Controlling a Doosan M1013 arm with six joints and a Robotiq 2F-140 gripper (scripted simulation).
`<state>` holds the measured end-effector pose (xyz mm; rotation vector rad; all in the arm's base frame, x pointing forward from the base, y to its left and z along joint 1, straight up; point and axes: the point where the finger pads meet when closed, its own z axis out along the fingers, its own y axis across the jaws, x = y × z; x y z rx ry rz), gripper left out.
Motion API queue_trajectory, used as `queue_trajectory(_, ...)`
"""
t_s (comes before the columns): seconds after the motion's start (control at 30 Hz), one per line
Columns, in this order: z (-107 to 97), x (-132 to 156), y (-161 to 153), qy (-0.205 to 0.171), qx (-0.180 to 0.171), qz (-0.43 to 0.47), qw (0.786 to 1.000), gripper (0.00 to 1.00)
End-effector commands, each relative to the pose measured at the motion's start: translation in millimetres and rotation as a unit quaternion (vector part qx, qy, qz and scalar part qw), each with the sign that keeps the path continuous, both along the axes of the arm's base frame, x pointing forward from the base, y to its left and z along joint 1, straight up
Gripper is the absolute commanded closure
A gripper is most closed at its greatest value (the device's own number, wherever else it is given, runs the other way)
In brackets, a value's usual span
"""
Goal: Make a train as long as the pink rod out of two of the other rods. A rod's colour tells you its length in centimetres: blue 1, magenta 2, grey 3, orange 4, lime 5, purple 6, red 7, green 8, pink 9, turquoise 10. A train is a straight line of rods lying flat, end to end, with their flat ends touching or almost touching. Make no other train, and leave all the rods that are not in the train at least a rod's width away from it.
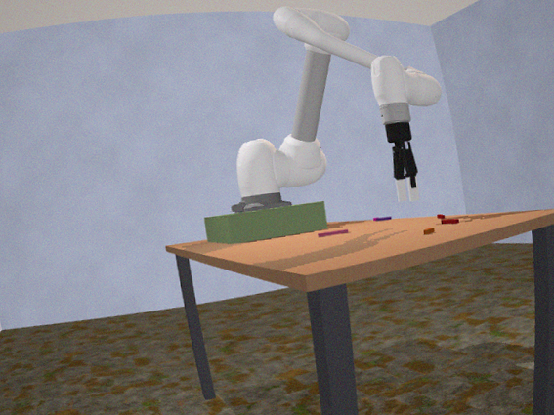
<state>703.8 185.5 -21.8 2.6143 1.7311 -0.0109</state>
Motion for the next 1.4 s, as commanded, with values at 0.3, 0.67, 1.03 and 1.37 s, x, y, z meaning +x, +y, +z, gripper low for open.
queue_trajectory(0.3, 1, -14, -11, -0.001, 0.004, 0.235, 0.972, 0.0)
queue_trajectory(0.67, 1, -27, -17, 0.0, 0.004, 0.415, 0.91, 0.0)
queue_trajectory(1.03, 1, -41, -24, 0.001, 0.003, 0.592, 0.806, 0.0)
queue_trajectory(1.37, 1, -53, -30, 0.002, 0.003, 0.721, 0.692, 0.0)
